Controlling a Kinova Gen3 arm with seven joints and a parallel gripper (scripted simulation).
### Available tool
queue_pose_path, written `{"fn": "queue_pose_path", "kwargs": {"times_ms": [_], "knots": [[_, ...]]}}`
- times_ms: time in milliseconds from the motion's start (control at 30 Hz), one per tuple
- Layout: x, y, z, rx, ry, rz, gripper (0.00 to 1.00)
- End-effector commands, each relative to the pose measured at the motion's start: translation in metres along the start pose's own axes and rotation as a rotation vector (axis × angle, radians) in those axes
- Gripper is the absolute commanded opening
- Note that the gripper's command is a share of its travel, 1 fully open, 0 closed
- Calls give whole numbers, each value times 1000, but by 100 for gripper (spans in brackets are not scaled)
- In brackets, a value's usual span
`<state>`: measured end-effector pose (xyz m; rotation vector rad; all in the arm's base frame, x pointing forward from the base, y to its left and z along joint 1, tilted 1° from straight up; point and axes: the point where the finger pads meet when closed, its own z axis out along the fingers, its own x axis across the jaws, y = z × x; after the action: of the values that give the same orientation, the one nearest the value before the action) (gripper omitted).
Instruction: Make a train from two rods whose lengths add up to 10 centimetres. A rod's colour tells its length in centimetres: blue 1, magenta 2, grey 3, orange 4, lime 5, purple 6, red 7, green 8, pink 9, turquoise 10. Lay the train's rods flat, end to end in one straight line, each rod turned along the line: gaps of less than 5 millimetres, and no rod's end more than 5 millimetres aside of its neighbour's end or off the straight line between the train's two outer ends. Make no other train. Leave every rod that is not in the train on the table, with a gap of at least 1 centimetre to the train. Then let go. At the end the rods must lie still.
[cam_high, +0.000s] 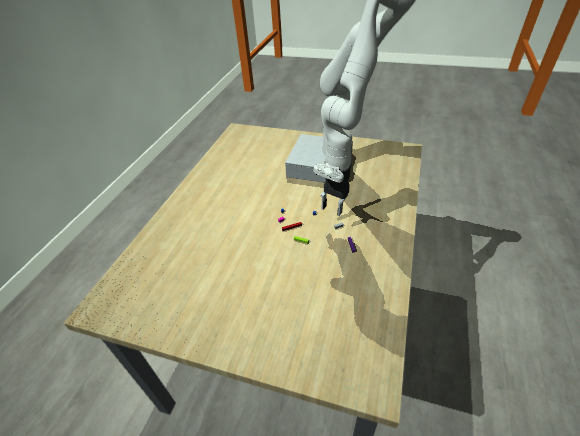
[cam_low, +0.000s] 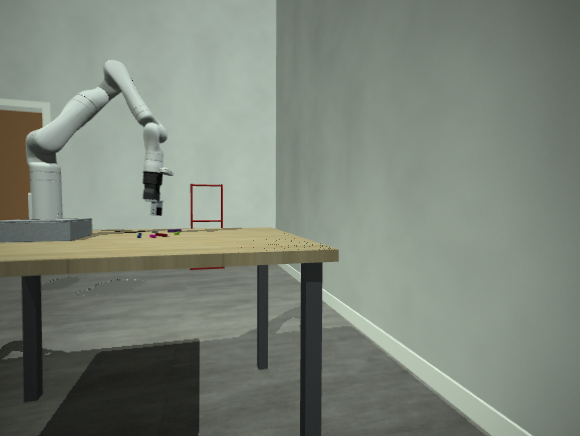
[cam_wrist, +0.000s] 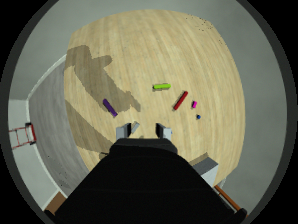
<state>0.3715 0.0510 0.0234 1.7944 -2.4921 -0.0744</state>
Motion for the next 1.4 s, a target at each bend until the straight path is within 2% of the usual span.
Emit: {"fn": "queue_pose_path", "kwargs": {"times_ms": [0,167,267,733,833,1300,1367], "knots": [[9,-5,2,-11,1,-90,100],[15,-9,5,-24,4,-261,100],[17,-8,6,-30,4,-295,100],[34,-20,13,-48,-8,-840,100],[36,-19,14,-51,-10,-879,100],[57,-31,15,-29,-26,-1438,100],[57,-31,15,-29,-26,-1438,100]]}}
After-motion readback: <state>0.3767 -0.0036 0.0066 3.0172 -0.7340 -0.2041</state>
